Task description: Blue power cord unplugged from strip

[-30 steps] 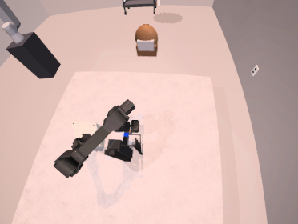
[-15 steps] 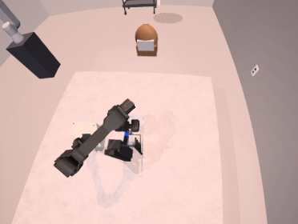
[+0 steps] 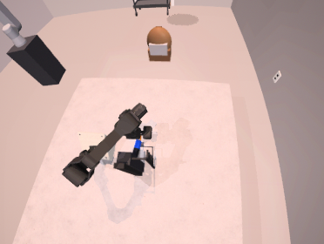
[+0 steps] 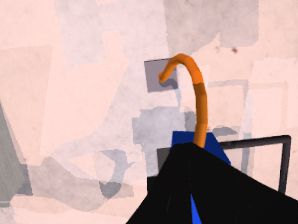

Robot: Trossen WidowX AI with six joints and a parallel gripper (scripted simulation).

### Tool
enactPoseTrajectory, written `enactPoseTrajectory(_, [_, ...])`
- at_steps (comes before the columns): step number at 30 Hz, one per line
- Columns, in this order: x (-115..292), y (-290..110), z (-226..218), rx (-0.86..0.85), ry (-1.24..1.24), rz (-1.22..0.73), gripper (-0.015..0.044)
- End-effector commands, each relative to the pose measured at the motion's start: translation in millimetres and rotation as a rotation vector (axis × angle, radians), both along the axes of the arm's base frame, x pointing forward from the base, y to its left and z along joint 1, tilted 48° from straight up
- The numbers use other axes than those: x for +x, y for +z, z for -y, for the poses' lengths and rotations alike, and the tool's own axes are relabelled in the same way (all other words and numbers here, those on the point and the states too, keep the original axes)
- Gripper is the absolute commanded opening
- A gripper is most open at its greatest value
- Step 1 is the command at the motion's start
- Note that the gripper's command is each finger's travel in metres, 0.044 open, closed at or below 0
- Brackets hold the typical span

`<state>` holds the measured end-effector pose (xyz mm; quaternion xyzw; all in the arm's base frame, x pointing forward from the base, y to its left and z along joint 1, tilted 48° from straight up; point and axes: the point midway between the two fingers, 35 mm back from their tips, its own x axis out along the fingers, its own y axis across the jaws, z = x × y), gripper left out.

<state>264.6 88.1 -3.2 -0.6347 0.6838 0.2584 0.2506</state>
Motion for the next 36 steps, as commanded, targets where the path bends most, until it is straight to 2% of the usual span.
enactPoseTrajectory(1, [2,-5,-8,0.008,0.001,0.009,0.0000])
enactPoseTrajectory(36, [3,-39,-40,0.007,0.003,0.008,0.0000])
